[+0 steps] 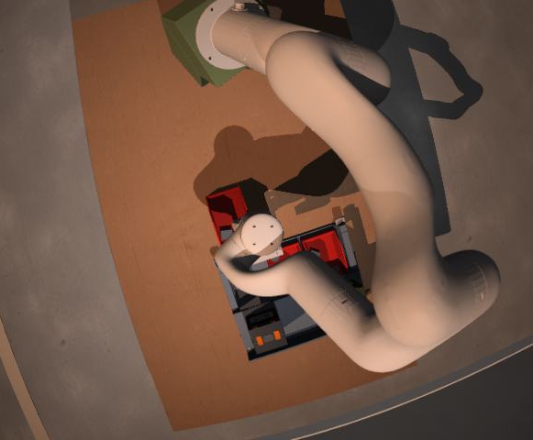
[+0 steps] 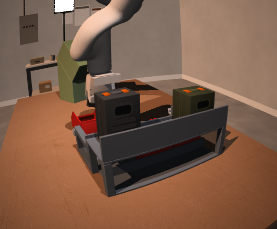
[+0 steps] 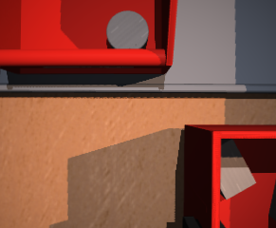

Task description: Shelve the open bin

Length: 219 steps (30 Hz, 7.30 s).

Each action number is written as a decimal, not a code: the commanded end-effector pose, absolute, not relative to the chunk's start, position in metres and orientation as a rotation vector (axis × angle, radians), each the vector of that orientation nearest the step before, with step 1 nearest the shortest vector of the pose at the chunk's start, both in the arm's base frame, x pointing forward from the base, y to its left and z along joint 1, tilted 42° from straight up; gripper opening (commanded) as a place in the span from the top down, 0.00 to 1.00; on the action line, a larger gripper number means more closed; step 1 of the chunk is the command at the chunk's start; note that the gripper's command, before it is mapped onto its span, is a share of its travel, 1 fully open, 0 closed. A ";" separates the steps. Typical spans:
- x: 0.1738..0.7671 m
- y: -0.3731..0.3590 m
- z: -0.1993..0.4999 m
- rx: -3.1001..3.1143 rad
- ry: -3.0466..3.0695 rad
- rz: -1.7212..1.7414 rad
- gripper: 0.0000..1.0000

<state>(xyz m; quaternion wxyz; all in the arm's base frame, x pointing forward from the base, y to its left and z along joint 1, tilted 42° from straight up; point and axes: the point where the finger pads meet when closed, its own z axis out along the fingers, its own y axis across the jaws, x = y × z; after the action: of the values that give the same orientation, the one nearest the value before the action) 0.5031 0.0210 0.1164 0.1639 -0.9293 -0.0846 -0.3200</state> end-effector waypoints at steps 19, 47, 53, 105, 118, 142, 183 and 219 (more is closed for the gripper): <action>0.502 0.023 0.107 -2.649 -0.241 -0.913 1.00; 0.501 0.024 0.105 -2.649 -0.241 -0.913 0.71; 0.501 0.024 0.105 -2.649 -0.241 -0.913 0.71; 0.497 0.021 0.111 -2.649 -0.241 -0.913 0.71; 0.479 0.009 0.134 -2.649 -0.241 -0.913 0.71; 0.449 -0.010 0.173 -2.651 -0.241 -0.916 0.66; 0.532 -0.057 0.194 -2.630 -0.954 -1.056 0.66; 0.519 -0.050 0.191 -2.438 -1.676 -1.136 0.66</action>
<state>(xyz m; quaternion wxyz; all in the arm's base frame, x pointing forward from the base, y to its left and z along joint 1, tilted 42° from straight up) 0.5193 -0.0500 0.1904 -0.0055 -0.7758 -0.5217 -0.3548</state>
